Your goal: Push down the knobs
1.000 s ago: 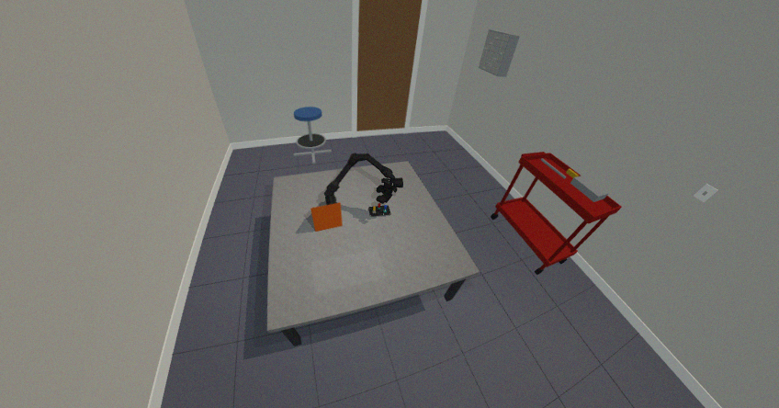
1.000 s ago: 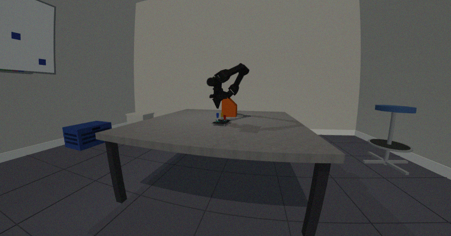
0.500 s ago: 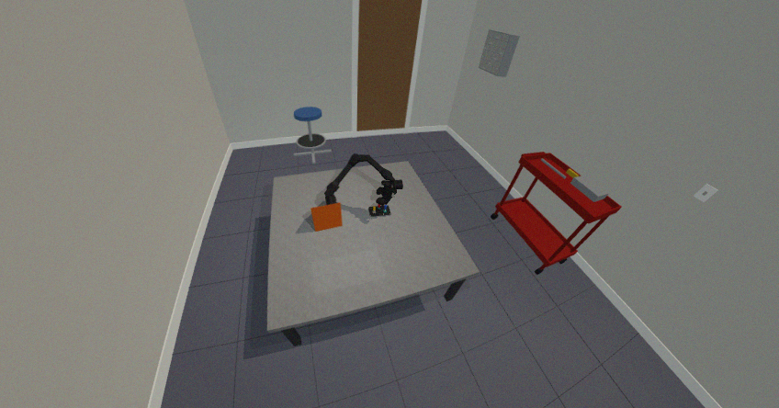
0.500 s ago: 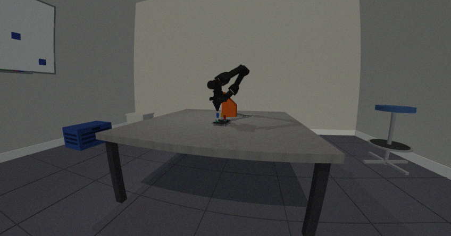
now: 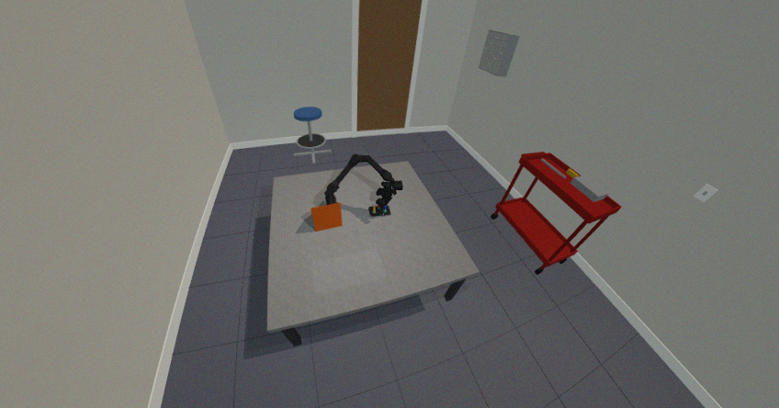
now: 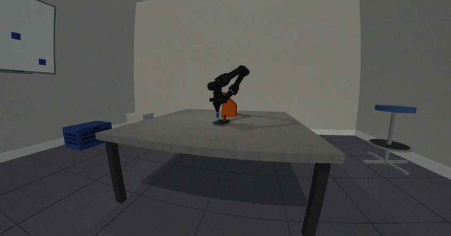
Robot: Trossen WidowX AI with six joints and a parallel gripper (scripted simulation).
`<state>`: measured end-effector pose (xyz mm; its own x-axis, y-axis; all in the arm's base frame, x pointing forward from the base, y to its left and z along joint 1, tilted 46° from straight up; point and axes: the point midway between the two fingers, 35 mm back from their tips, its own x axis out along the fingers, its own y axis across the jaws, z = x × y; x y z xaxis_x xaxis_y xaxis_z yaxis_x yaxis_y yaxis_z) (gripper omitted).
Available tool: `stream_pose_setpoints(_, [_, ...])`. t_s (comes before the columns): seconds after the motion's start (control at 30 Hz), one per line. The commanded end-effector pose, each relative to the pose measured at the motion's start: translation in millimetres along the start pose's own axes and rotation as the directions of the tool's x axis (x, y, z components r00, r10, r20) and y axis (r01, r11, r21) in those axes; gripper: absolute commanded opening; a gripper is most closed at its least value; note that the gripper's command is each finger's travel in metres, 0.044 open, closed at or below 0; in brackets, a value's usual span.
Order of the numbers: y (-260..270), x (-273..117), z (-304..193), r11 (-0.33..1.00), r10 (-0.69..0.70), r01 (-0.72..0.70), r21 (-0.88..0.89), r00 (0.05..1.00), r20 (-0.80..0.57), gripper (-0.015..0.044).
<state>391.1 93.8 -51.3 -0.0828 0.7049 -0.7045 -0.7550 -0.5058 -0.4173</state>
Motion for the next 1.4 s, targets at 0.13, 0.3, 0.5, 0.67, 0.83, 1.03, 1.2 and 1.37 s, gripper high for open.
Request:
stream_pose_setpoints(0.13, [-0.5, 2.3, 0.4, 1.000, -0.005, 0.005, 0.005, 1.000, 0.004, 0.0000])
stream_pose_setpoints(0.3, [-0.5, 3.7, 0.5, 1.000, -0.005, 0.005, 0.005, 1.000, 0.004, 0.0000])
stream_pose_setpoints(0.5, [-0.5, 5.3, 0.5, 1.000, -0.005, 0.005, 0.005, 1.000, 0.004, 0.0000])
stream_pose_setpoints(0.67, [-0.5, 5.5, 0.5, 1.000, -0.005, 0.005, 0.005, 1.000, 0.004, 0.0000])
stream_pose_setpoints(0.83, [-0.5, 4.9, 0.5, 1.000, -0.005, 0.005, 0.005, 1.000, 0.004, 0.0000])
stream_pose_setpoints(1.03, [-0.5, 4.9, 0.5, 1.000, -0.005, 0.005, 0.005, 1.000, 0.004, 0.0000])
stream_pose_setpoints(1.2, [-0.5, 6.3, 0.5, 1.000, -0.005, 0.005, 0.005, 1.000, 0.004, 0.0000])
stream_pose_setpoints(1.37, [-0.5, 11.0, 0.6, 1.000, -0.005, 0.005, 0.005, 1.000, 0.004, 0.0000])
